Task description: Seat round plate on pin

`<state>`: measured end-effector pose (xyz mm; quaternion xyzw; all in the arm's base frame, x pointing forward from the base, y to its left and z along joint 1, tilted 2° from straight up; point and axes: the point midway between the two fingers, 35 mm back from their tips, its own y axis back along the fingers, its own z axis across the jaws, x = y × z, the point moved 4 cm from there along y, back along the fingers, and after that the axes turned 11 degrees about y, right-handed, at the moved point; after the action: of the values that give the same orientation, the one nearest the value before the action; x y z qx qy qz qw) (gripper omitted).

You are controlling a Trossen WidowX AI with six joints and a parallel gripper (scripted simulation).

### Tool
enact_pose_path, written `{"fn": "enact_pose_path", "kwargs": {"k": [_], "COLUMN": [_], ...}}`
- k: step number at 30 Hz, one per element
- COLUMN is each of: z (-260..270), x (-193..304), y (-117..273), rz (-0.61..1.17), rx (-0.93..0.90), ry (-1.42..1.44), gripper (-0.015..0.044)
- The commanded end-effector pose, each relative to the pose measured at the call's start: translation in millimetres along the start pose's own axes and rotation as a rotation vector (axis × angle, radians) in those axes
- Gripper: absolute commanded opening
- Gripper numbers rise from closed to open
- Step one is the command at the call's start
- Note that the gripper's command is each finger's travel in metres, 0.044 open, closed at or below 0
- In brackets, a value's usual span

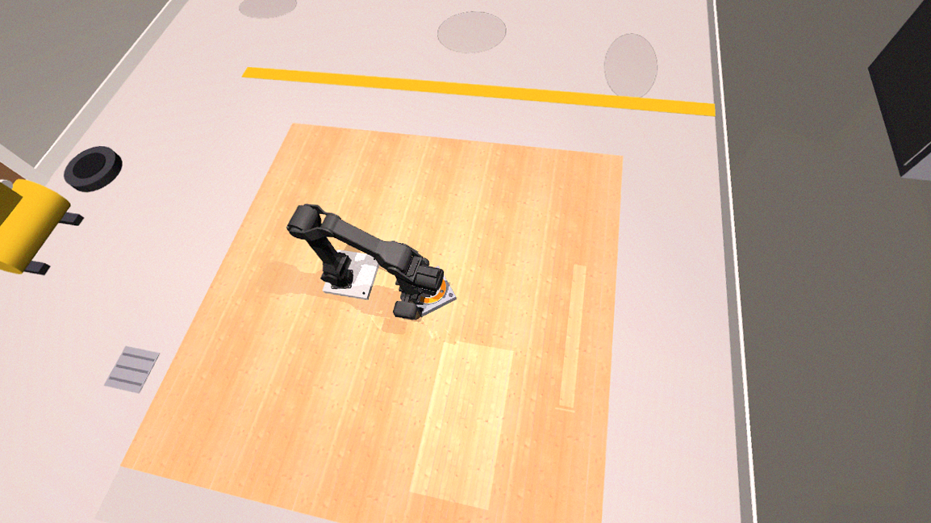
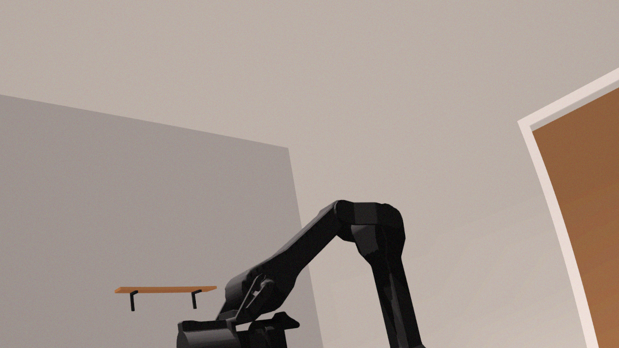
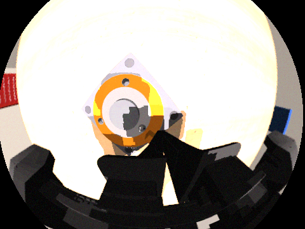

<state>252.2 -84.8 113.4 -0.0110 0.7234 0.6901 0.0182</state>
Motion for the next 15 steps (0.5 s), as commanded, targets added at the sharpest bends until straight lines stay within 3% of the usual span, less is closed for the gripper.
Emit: {"fn": "enact_pose_path", "kwargs": {"k": [1, 15], "z": [4, 7], "x": [4, 6], "y": [-1, 12], "rz": [0.007, 0.007], "rx": [-0.008, -0.008], "ry": [-0.003, -0.003], "gripper": [0.0000, 0.0000]}}
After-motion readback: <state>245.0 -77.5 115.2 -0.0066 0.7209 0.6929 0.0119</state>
